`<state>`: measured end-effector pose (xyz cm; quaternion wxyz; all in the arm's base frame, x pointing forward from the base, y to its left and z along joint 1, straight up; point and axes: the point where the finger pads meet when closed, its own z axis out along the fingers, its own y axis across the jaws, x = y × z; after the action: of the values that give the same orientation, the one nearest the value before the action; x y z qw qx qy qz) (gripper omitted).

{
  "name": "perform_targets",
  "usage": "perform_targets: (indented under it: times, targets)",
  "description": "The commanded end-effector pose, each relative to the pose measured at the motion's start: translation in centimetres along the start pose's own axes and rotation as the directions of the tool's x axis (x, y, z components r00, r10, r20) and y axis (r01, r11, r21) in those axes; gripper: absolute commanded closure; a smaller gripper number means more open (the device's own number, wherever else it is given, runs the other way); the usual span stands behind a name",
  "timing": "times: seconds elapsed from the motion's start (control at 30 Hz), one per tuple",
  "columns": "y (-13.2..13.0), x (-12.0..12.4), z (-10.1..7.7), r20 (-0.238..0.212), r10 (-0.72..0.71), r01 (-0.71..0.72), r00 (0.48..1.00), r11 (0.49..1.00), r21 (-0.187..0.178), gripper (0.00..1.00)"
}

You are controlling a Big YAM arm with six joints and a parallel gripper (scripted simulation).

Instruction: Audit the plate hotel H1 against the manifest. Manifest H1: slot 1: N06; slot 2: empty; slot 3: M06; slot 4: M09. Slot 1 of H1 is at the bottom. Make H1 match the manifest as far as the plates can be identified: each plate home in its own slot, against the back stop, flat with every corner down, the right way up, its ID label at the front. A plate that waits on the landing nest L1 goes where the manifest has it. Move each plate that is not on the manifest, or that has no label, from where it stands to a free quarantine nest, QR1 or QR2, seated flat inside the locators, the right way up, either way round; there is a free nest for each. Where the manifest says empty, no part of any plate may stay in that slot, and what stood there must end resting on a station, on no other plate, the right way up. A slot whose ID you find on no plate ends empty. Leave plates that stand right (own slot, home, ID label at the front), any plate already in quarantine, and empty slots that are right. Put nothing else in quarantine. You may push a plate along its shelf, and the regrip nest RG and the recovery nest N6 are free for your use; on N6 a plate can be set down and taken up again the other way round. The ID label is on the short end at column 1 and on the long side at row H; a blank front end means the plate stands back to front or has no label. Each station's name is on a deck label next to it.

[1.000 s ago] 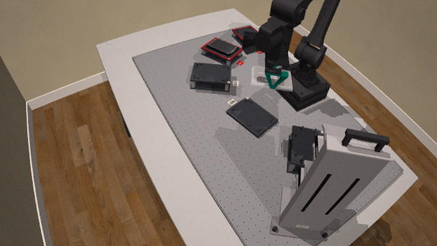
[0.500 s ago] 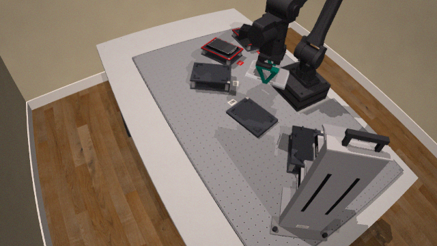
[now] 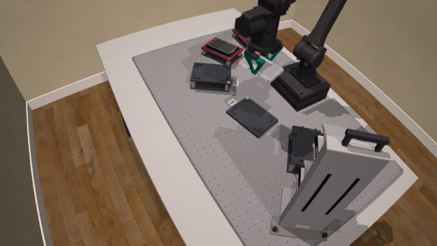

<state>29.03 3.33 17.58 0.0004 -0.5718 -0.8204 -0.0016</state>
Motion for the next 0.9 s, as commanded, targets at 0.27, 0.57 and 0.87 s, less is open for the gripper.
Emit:
perform_targets:
  times: [0.27,0.57,0.87]
  targets:
    - [0.5,0.0,1.6,0.002,0.123,-0.123,0.992,0.992,-0.009,0.14]
    - [0.6,0.1,3.4,0.003,0.120,-0.120,0.993,0.993,-0.014,0.14]
    - [0.6,0.3,5.9,0.002,0.115,-0.115,0.993,0.993,-0.009,0.14]
